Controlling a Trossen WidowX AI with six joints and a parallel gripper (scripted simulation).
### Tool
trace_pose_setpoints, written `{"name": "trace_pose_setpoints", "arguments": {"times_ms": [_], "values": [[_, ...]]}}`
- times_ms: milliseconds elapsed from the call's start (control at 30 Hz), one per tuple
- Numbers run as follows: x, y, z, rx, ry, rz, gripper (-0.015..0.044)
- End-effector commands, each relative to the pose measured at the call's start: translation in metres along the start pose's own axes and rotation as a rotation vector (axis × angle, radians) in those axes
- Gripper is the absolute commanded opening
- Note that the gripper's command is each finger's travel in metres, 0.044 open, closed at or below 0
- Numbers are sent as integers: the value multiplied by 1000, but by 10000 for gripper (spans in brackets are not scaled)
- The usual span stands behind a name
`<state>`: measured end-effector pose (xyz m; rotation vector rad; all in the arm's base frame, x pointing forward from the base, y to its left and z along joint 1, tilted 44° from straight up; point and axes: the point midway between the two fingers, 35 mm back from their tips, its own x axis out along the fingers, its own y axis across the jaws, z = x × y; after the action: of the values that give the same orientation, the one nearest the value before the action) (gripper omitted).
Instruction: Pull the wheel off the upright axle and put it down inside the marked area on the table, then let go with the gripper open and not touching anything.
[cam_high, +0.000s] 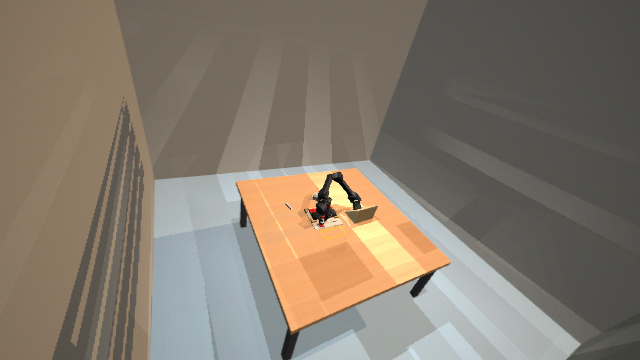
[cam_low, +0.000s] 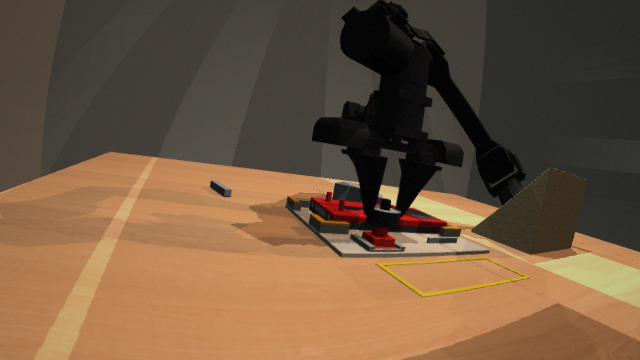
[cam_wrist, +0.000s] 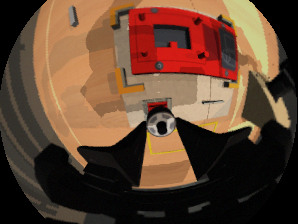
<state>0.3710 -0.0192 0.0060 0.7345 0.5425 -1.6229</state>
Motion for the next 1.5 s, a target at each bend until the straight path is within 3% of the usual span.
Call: {"name": "trace_pose_setpoints", "arguments": {"times_ms": [0,1467], "values": [[-2,1,0,6,2,2,0],[-17,1,-1,3,2,6,0]]}}
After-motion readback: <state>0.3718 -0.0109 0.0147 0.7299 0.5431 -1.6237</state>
